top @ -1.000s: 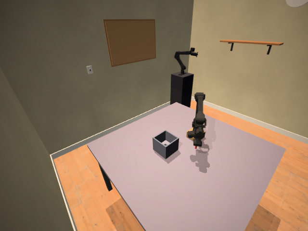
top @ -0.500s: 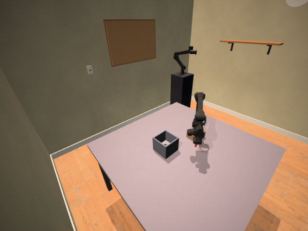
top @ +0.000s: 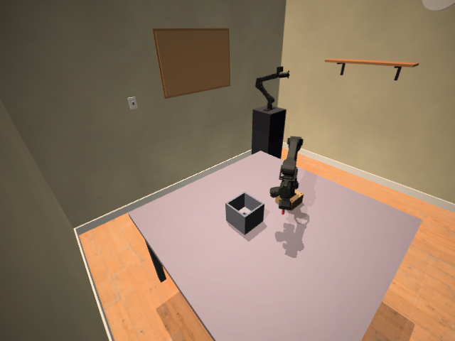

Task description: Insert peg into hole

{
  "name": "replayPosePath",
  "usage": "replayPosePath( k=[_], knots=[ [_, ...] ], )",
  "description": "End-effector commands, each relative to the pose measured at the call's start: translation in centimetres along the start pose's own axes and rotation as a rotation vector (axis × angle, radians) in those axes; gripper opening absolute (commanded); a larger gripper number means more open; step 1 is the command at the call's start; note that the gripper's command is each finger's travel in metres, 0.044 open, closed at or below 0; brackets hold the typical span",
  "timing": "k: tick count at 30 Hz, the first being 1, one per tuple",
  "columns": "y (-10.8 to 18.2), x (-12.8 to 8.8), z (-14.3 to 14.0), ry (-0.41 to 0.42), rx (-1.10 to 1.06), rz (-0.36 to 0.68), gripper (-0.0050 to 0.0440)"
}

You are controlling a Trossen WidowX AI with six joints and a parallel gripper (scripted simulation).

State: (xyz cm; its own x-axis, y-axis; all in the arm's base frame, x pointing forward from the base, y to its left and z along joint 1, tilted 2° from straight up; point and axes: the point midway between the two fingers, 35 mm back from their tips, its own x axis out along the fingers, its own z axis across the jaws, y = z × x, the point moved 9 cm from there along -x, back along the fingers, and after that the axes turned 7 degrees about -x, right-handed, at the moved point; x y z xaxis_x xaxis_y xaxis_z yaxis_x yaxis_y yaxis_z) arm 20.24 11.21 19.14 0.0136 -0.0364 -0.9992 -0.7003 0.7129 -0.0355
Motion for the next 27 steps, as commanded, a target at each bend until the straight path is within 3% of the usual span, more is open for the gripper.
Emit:
replayPosePath(
  k=[1, 27],
  knots=[
    [-0.8, -0.4, 0.1, 0.004, 0.001, 0.001, 0.0000],
    [-7.4, -4.6, -1.3, -0.001, 0.003, 0.004, 0.0000]
  ],
)
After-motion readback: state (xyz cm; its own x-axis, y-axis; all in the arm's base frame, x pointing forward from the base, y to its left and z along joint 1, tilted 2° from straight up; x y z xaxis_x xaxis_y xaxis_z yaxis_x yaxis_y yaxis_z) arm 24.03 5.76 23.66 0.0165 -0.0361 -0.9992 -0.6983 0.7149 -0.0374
